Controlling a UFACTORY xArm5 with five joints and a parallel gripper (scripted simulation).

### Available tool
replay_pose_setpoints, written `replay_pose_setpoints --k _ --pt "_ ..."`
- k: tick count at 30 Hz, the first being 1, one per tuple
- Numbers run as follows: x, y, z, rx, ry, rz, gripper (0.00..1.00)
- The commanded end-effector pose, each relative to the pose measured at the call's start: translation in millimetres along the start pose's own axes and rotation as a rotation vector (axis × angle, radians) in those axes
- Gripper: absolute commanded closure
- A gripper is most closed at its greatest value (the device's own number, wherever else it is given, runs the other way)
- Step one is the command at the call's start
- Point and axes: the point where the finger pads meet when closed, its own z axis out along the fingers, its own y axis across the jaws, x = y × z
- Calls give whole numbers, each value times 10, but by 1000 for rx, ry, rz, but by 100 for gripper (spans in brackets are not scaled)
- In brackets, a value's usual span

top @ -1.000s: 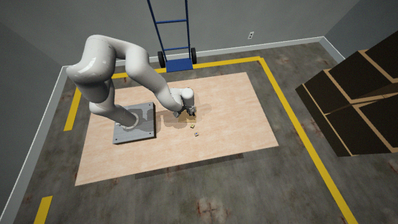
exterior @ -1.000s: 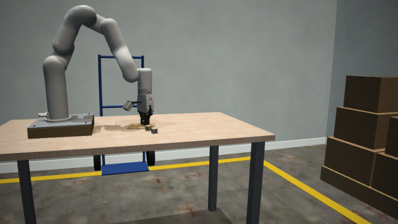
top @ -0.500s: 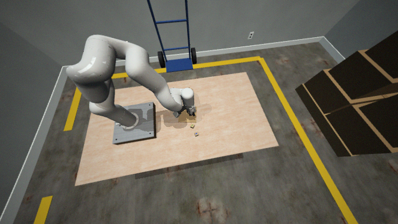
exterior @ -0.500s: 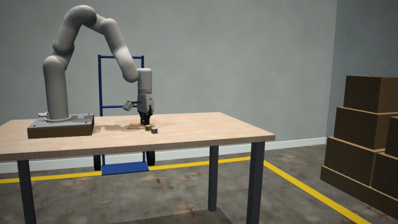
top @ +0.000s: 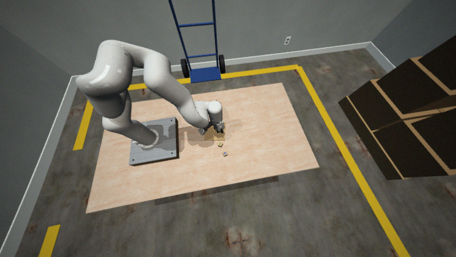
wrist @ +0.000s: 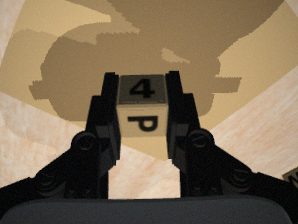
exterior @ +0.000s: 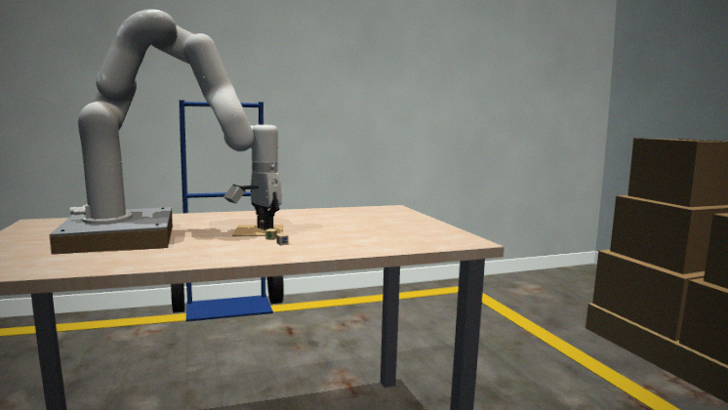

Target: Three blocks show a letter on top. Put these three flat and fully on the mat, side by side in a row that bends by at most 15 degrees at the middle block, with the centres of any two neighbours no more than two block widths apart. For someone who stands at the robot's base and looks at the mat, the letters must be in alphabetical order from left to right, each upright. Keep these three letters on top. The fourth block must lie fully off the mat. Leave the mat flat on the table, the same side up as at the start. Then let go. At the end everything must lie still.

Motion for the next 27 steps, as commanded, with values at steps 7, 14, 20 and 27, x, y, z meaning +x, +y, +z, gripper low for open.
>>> replay_pose_setpoints --k 7,14,20,27 --pt "-16 3 -109 2 -3 0 79" --pt "-17 7 -505 2 -3 0 79" --pt "-18 9 -854 2 -3 0 79" --pt "-18 11 -1004 2 -3 0 79"
